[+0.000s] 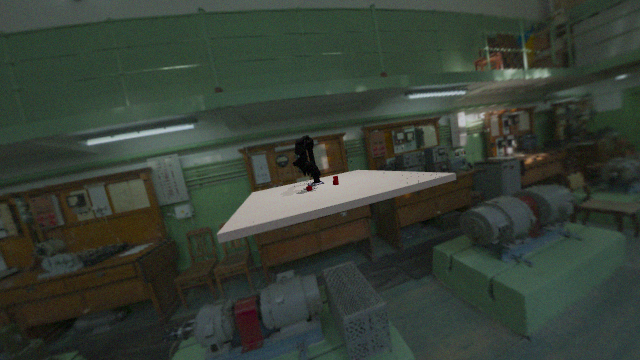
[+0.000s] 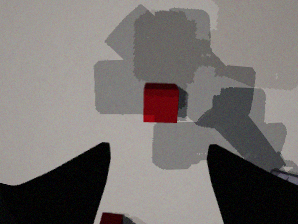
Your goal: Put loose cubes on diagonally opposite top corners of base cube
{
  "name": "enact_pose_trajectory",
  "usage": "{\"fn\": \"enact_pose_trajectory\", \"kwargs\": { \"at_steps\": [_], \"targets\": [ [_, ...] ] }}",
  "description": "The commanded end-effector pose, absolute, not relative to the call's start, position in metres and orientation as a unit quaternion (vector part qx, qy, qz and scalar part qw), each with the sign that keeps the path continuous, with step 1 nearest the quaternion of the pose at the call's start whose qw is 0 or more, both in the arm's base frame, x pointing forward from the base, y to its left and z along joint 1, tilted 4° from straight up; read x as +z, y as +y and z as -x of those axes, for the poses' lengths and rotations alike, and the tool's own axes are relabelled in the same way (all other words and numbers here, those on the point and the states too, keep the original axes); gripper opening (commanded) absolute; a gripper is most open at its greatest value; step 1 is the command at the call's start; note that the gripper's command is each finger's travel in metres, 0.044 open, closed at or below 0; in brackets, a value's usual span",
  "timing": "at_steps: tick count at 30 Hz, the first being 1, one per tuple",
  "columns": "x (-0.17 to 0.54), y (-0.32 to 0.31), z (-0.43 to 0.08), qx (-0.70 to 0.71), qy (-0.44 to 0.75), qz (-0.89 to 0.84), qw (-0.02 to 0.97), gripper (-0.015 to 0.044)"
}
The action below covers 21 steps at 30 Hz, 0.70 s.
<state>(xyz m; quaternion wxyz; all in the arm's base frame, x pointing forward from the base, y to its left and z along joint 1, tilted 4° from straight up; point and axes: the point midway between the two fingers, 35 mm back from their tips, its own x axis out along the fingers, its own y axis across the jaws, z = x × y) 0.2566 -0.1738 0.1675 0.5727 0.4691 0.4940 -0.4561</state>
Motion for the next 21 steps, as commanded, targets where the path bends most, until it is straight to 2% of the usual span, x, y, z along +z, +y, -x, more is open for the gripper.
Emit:
{"fn": "enact_pose_trajectory", "kwargs": {
  "at_steps": [1,5,21],
  "targets": [
    [0.140,-0.176,-0.257,-0.456,0.499,-0.471,0.567,0.0265],
    [0.115,-0.176,-0.258,-0.456,0.499,-0.471,0.567,0.0265],
    [0.094,-0.177,-0.260,-0.456,0.499,-0.471,0.567,0.0265]
  ]
}}
